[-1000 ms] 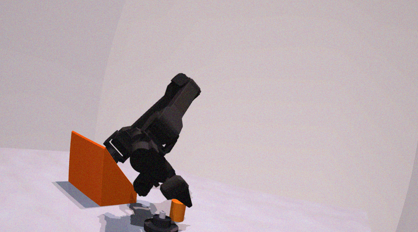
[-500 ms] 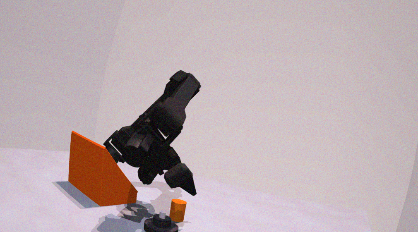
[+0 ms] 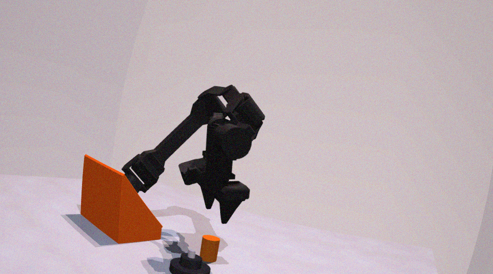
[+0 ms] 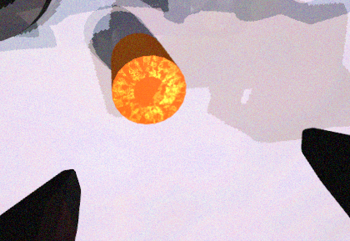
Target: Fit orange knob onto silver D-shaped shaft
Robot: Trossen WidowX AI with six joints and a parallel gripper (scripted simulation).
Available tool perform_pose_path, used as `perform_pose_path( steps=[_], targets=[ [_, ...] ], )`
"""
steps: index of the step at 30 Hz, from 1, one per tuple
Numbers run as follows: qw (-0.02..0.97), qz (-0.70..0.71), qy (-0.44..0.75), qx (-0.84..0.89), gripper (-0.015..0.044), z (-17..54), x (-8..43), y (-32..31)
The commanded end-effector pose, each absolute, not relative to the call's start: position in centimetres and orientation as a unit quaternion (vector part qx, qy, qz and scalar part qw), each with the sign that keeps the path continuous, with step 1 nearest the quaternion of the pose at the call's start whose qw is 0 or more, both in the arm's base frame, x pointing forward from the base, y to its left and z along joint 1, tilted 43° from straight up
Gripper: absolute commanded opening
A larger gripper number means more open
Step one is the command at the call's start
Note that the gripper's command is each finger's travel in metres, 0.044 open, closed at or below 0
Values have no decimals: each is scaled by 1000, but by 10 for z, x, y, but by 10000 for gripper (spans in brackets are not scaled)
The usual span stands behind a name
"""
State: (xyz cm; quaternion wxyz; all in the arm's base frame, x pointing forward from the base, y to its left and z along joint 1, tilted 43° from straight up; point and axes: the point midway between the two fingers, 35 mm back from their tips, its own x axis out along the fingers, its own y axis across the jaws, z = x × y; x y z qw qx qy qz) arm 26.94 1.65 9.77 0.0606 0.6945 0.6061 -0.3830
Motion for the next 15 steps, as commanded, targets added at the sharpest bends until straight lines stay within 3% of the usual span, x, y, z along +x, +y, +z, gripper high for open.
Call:
perform_pose_path(
  steps=[1, 12, 15],
  targets=[
    [120, -432, 570, 689, 440, 104, 276, 6],
    [120, -432, 570, 689, 440, 104, 276, 6],
    [171, -388, 601, 678, 440, 104, 276, 6]
  ],
)
